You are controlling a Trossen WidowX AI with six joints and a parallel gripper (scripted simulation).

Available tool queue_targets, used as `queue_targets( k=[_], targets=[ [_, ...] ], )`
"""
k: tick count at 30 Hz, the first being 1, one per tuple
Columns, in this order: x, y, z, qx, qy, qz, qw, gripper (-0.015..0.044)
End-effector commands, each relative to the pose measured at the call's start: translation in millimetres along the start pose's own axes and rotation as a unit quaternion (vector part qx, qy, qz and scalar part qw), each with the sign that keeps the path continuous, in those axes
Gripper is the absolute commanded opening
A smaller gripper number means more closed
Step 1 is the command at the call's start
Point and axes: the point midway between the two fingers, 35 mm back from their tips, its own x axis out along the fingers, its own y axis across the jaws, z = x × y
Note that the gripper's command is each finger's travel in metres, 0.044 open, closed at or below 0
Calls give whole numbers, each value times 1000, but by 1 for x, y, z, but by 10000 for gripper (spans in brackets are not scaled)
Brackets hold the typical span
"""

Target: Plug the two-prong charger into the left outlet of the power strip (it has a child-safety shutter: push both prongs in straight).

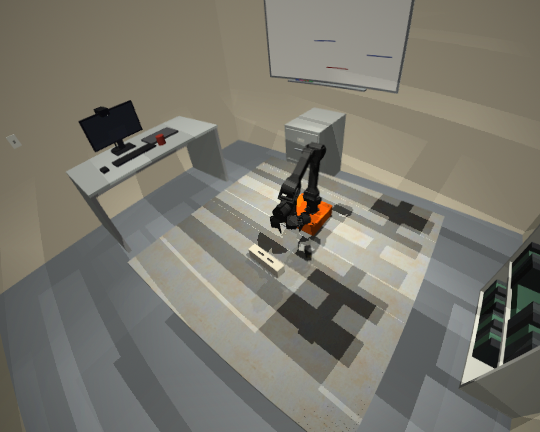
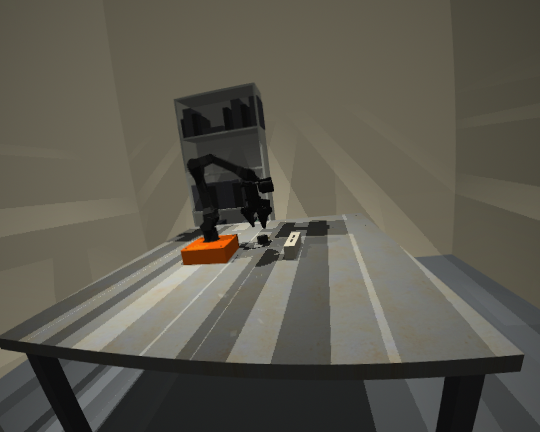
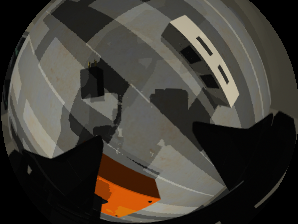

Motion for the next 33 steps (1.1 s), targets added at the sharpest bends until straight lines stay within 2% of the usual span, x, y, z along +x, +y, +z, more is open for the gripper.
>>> queue_targets(
  k=[1, 33],
  targets=[
    [6, 8, 11, 6, 9, 6, 1000, 440],
    [39, 76, 63, 30, 59, 26, 997, 440]
  ],
)
